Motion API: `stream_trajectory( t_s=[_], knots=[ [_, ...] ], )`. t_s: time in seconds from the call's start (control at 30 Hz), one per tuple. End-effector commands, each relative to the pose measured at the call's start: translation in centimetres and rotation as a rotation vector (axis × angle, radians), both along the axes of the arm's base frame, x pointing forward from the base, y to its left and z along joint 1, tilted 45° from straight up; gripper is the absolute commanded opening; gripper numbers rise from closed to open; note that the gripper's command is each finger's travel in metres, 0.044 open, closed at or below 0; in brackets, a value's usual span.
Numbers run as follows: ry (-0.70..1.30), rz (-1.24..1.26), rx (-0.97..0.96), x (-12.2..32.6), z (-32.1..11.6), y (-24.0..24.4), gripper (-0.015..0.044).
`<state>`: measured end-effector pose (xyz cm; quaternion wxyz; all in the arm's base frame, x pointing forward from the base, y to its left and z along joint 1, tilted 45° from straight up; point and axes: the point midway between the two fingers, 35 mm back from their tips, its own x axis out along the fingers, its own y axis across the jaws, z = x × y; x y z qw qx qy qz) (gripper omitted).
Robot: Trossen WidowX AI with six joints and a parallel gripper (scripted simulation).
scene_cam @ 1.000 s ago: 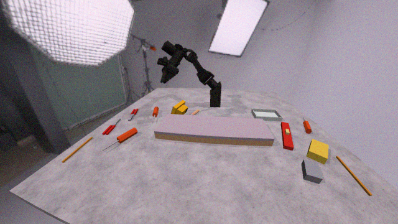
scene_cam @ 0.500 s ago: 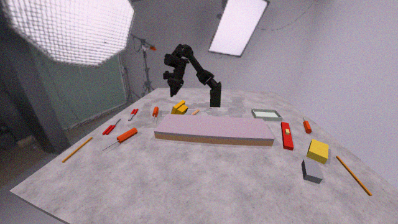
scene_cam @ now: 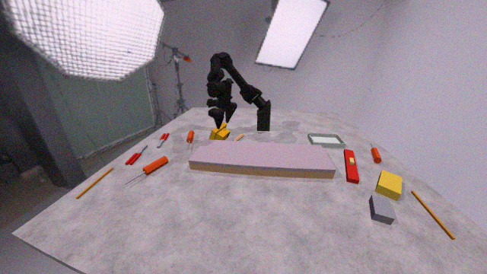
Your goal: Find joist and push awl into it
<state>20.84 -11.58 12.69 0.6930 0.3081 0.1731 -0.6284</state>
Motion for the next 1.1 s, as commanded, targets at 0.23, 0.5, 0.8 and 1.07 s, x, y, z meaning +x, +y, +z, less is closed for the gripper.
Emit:
stream_trajectory(
  t_s=[0.23,0.5,0.8,1.07],
  knots=[
    [0.004,-0.014,0.010,0.4,-0.5,0.3,0.0440],
    [0.004,-0.014,0.012,0.7,-0.9,0.1,0.0440],
    [0.004,-0.015,0.013,1.0,-1.9,-0.8,0.0440],
    [0.004,-0.015,0.013,1.2,-2.8,-1.7,0.0440]
  ],
)
